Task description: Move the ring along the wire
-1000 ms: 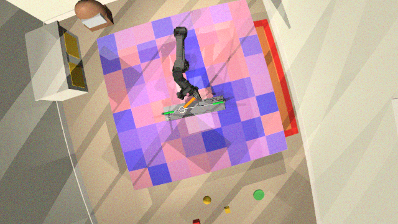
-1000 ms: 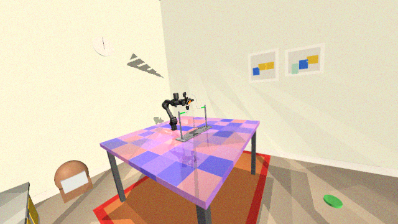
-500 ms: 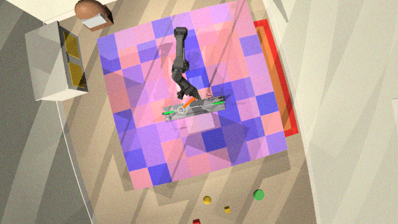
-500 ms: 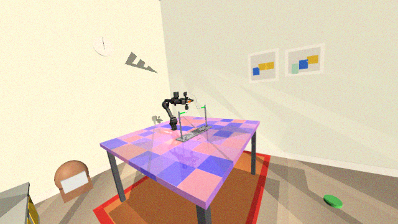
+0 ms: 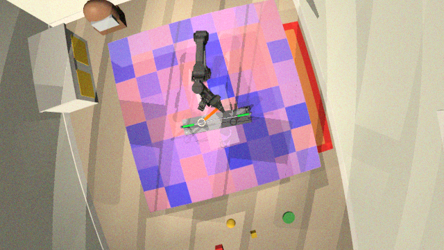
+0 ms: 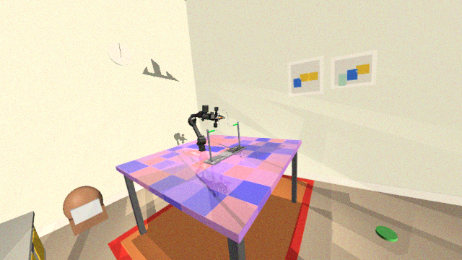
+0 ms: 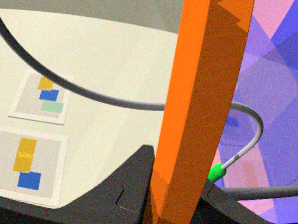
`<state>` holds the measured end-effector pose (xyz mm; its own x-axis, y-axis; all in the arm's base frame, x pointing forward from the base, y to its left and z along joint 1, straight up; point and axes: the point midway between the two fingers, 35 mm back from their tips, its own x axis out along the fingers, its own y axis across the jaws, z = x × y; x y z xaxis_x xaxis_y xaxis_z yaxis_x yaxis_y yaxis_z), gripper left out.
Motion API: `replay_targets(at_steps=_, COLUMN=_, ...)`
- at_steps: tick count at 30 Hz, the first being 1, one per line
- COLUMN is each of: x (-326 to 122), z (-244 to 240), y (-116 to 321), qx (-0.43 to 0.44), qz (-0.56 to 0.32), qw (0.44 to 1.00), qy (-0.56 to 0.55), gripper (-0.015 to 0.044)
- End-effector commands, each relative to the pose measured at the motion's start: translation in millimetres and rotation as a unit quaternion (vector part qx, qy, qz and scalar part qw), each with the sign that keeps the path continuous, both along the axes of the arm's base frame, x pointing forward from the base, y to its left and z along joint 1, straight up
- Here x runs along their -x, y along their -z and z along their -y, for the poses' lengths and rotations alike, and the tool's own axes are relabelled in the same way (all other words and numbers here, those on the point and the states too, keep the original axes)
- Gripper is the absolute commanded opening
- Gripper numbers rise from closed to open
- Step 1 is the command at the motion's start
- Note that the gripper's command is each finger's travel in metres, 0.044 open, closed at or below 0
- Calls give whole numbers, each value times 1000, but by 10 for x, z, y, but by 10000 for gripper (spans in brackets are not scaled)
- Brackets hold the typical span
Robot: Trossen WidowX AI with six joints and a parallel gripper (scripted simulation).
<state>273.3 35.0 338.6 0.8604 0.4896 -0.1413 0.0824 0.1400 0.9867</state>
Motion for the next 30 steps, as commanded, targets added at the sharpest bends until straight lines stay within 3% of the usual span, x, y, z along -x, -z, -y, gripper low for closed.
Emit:
replay_targets(at_steps=1, x=-12, z=1, y=13, qx=28, qz=-3, qw=1000, qy=0, gripper=-150)
replay_targets(at_steps=30, x=-11, z=63, y=180, qx=244, qz=-21, qw=969, qy=7, gripper=-150)
